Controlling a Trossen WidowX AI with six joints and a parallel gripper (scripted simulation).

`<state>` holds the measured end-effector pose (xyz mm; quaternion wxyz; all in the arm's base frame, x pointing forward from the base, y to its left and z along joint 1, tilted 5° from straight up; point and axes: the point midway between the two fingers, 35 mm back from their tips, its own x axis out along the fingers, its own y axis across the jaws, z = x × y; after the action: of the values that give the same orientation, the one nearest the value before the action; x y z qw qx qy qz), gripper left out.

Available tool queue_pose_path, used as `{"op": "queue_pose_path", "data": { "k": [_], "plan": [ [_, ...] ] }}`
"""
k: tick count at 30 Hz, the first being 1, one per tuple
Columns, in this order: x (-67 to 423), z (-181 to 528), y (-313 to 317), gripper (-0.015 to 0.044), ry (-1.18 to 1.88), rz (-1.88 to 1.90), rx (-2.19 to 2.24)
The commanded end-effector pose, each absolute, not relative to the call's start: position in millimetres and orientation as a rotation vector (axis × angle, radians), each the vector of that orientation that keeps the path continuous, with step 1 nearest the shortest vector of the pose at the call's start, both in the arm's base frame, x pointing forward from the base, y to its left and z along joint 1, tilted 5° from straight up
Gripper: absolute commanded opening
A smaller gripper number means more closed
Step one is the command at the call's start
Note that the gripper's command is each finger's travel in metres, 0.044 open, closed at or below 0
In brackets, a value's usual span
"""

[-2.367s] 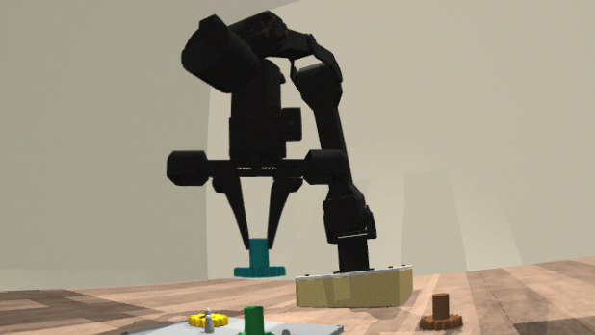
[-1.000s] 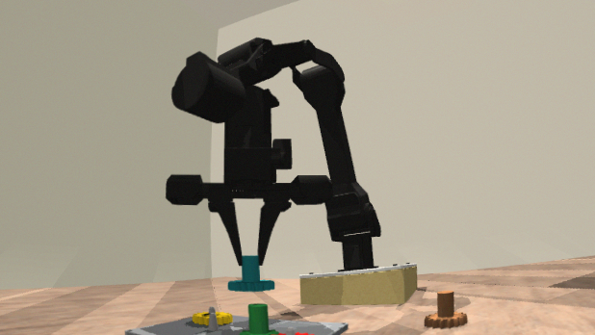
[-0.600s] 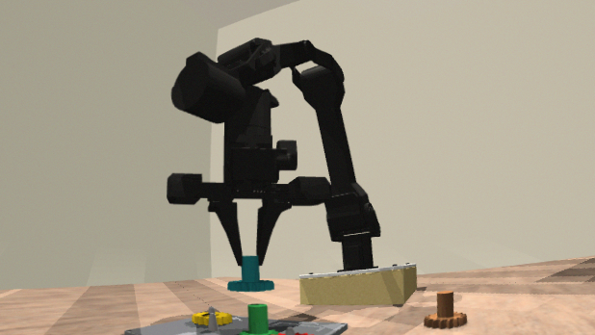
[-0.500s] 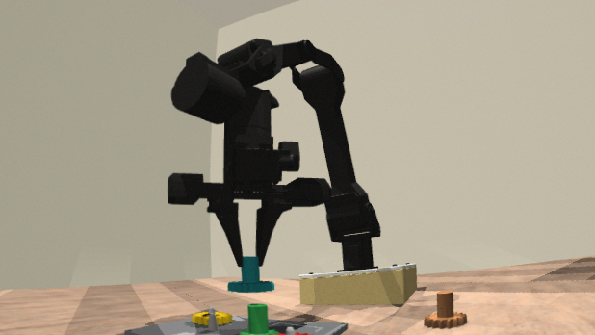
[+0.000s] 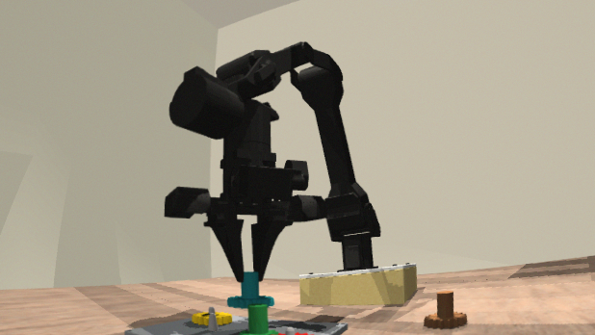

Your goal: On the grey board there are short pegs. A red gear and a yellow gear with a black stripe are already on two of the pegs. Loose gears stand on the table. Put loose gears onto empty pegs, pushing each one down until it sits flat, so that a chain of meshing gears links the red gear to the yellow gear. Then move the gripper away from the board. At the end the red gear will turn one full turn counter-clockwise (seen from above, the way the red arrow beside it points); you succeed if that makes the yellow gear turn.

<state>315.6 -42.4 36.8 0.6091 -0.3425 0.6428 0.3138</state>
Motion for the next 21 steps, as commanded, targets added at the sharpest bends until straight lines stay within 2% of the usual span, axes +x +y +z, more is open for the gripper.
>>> {"op": "queue_pose_path", "data": {
  "k": [1,21],
  "plan": [
    [314.1,28.5,-43.5,0.0000,1.497,0.715,-0.781],
    [313.2,11.7,-44.8,0.0000,1.561,0.469,-0.547]
  ]
}}
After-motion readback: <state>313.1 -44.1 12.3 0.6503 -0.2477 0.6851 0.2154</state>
